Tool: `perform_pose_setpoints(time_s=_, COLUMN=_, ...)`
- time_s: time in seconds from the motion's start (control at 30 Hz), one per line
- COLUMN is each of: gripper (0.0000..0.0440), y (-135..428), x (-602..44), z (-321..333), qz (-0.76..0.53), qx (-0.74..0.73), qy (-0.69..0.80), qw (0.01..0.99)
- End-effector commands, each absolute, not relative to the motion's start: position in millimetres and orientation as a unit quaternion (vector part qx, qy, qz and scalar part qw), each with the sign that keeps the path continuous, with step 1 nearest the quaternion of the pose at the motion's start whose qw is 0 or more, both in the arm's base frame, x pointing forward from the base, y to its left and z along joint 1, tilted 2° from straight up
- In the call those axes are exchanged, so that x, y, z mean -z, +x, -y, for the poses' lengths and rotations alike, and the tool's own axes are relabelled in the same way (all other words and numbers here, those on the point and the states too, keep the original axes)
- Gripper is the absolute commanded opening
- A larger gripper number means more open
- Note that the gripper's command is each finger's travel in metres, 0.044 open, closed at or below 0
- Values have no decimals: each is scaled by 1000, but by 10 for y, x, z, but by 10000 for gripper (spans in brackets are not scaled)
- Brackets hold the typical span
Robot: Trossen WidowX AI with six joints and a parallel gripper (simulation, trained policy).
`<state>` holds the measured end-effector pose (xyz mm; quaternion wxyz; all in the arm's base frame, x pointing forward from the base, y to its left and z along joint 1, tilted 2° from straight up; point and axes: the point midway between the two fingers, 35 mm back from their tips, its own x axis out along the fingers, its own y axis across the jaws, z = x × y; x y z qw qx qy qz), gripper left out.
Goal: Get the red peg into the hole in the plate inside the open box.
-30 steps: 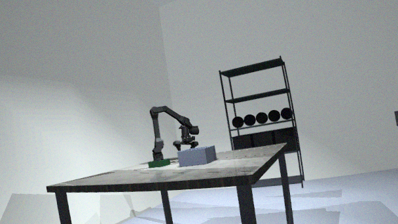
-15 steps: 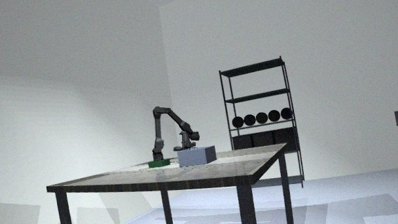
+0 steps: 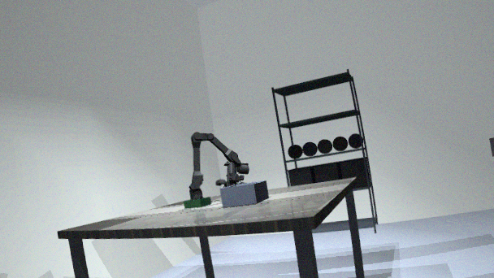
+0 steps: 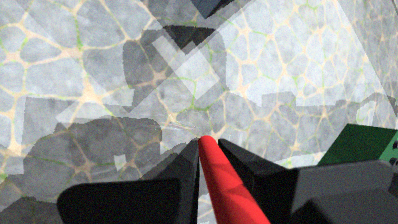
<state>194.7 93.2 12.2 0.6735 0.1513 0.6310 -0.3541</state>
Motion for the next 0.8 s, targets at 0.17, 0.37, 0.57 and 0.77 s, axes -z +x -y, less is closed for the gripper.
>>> perform_pose_setpoints(time_s=0.17, gripper=0, y=2170, x=-593, z=-793, qz=-597, qx=359, qy=150, qw=702)
perform_pose_setpoints(time_s=0.37, gripper=0, y=2337, x=-930, z=-674, qz=-569, qx=371, qy=167, qw=715)
perform_pose_setpoints(time_s=0.57, gripper=0, y=2473, x=-1123, z=-474, qz=-541, qx=396, qy=189, qw=717)
perform_pose_setpoints(time_s=0.77, gripper=0, y=2630, x=-1223, z=-235, qz=-516, qx=421, qy=213, qw=715)
